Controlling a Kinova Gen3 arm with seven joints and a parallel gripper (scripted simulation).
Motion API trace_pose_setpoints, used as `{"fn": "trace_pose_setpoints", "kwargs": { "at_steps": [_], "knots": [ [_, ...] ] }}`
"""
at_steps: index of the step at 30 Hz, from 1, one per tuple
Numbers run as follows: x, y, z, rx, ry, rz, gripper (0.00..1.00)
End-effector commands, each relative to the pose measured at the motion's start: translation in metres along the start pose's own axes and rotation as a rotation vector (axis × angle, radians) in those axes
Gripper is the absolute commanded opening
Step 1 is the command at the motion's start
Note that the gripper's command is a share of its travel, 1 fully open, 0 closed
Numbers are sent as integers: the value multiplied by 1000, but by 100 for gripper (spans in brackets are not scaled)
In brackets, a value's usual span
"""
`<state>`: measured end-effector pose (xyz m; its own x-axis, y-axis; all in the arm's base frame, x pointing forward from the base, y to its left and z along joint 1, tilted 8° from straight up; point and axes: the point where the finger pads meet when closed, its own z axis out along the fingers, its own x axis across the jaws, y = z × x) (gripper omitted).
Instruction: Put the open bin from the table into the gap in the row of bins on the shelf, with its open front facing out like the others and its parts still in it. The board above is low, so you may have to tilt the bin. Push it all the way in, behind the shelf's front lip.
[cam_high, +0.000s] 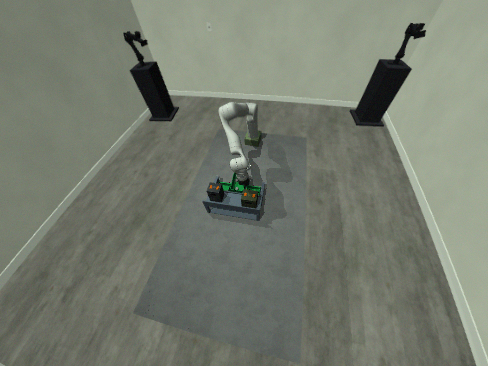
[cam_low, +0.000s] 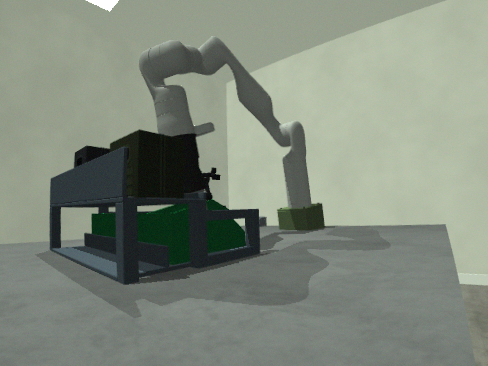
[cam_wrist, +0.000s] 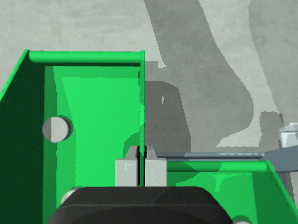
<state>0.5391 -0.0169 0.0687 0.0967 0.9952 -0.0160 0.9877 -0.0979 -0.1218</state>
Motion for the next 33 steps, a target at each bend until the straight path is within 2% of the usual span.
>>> {"fn": "trace_pose_setpoints", "kwargs": {
  "at_steps": [1,33],
  "knots": [
    [0,1,-2,-5,0,0,0],
    [0,15,-2,-53,0,0,0]
  ]
}}
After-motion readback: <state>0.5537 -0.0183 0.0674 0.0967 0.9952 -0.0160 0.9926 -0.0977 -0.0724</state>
